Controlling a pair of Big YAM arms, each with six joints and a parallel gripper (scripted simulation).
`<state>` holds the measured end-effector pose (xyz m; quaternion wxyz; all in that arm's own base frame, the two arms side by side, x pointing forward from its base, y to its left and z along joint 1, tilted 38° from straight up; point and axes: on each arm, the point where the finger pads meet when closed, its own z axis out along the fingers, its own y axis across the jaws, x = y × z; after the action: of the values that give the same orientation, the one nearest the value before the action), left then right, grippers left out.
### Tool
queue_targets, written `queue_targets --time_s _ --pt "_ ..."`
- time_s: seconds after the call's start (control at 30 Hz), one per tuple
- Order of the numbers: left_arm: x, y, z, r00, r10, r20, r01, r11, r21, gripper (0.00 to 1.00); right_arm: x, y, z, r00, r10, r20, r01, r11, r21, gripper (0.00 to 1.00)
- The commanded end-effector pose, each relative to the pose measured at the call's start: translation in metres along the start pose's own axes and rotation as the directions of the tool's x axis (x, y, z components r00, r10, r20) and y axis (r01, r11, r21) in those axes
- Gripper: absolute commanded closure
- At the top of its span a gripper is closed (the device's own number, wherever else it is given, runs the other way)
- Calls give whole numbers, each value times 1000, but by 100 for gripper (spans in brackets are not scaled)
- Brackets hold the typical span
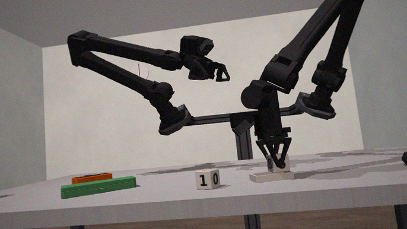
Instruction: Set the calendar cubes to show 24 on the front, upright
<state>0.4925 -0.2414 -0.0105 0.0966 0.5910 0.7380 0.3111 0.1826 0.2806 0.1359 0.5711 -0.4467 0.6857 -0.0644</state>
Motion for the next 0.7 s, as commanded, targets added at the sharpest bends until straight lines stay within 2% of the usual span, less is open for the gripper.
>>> queue_targets --time_s 0.0,0.43,0.47,0.53,0.67 --pt "-14 12 -26 999 -17 50 19 999 -42 60 -5 0 0 1000 4 12 -4 1000 2 0" --pt "-10 14 -23 999 -22 43 24 999 -38 60 -5 0 0 1000 4 12 -4 1000 2 0" --pt "-6 8 -12 1000 -10 23 10 1000 -21 60 -5 0 0 1000 4 12 -4 1000 2 0" --pt "-10 12 -16 1000 5 16 -5 1000 -15 60 -5 0 0 1000 4 12 -4 1000 2 0" --pt "0 15 -2 1000 -6 10 7 1000 -18 60 -5 0 0 1000 4 12 -4 1000 2 0"
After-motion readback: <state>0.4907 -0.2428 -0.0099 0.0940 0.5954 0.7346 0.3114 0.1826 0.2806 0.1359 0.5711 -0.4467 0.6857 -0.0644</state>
